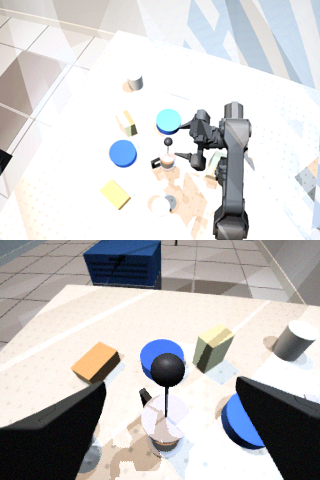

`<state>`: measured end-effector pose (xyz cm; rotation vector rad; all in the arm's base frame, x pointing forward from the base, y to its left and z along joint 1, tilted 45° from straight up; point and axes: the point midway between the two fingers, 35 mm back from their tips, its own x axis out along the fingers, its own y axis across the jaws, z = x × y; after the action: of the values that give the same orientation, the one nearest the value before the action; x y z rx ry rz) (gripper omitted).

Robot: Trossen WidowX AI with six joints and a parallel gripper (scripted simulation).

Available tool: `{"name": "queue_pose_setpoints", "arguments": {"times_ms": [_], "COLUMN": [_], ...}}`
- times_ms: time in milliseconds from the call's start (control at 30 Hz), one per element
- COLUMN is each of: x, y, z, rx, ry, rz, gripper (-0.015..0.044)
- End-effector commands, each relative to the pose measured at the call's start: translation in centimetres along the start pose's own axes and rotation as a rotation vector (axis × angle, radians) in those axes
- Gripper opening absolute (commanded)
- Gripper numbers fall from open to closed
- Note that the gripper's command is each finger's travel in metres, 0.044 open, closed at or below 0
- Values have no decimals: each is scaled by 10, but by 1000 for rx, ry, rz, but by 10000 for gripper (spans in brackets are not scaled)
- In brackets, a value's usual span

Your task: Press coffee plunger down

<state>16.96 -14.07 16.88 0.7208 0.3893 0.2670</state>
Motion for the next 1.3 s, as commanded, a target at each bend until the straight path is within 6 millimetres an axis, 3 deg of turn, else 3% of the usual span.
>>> {"name": "queue_pose_setpoints", "arguments": {"times_ms": [0,933,1267], "x": [2,41,41], "y": [0,1,1], "z": [-2,-1,-1], "rx": [-5,10,10], "ry": [-7,-7,-7], "rz": [2,17,17], "gripper": [440,440,177]}}
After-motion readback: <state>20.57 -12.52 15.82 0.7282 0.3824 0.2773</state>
